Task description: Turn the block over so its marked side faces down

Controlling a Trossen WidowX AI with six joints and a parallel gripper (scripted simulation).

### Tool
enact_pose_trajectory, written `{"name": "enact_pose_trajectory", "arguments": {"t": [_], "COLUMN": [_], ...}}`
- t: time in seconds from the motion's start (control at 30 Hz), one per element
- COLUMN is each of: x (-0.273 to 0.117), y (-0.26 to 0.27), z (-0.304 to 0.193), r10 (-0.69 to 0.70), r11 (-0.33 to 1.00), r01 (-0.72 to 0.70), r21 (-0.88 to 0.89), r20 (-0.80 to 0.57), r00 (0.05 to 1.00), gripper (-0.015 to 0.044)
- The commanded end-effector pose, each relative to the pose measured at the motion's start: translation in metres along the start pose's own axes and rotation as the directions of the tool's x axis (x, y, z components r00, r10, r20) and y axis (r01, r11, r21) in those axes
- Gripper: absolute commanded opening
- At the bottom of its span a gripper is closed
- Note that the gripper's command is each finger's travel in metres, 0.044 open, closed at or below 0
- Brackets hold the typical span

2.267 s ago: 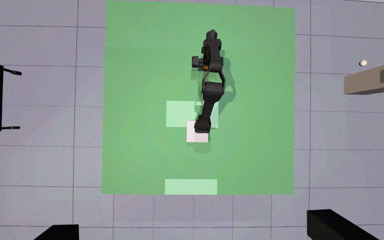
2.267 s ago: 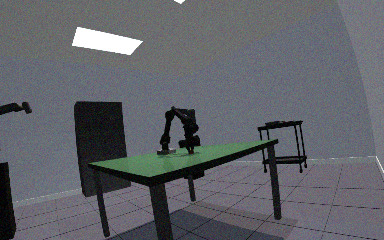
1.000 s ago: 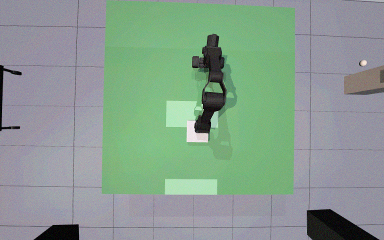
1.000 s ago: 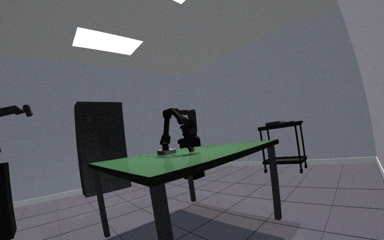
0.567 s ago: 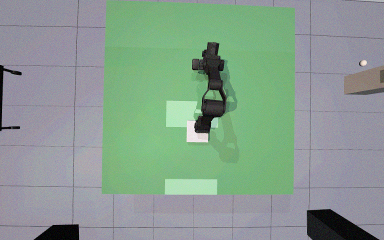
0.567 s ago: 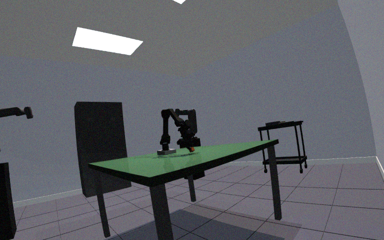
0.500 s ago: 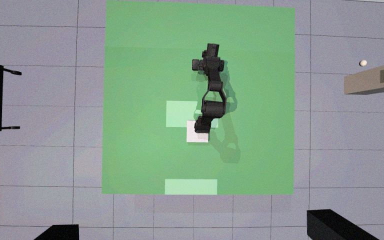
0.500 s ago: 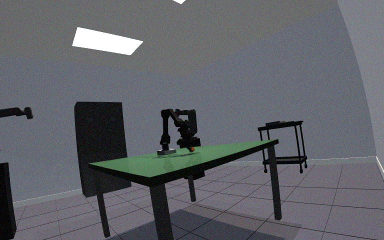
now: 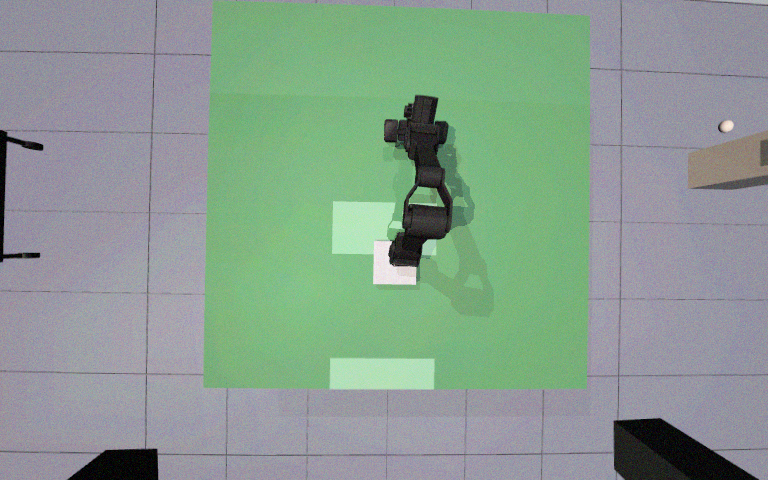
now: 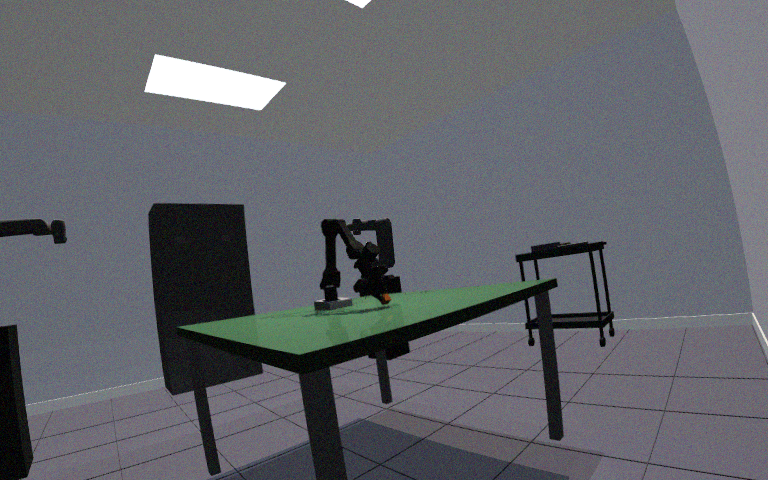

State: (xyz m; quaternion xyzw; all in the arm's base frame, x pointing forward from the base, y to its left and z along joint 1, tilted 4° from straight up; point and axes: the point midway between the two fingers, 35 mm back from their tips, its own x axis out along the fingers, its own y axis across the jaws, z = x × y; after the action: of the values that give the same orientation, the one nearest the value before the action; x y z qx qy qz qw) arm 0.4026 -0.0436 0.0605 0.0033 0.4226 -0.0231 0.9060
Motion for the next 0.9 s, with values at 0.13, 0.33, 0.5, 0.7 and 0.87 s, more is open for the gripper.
{"name": "enact_pose_trajectory", "arguments": {"t": [0.13,0.33,0.5,0.7,0.87], "x": [0.016,0.021,0.021,0.017,0.012], "y": [0.000,0.000,0.000,0.001,0.001], "z": [-0.005,-0.008,-0.012,-0.017,-0.020], "r10": [0.006,0.006,0.006,0.006,0.006], "r11": [1.000,1.000,1.000,1.000,1.000], "r01": [-0.006,-0.006,-0.006,-0.006,-0.006], "r21": [0.002,0.002,0.002,0.000,-0.001], "r20": [0.121,0.214,0.289,0.378,0.427], "r00": [0.993,0.977,0.957,0.926,0.904], "gripper": [0.0000,0.0000,0.0000,0.0000,0.0000]}}
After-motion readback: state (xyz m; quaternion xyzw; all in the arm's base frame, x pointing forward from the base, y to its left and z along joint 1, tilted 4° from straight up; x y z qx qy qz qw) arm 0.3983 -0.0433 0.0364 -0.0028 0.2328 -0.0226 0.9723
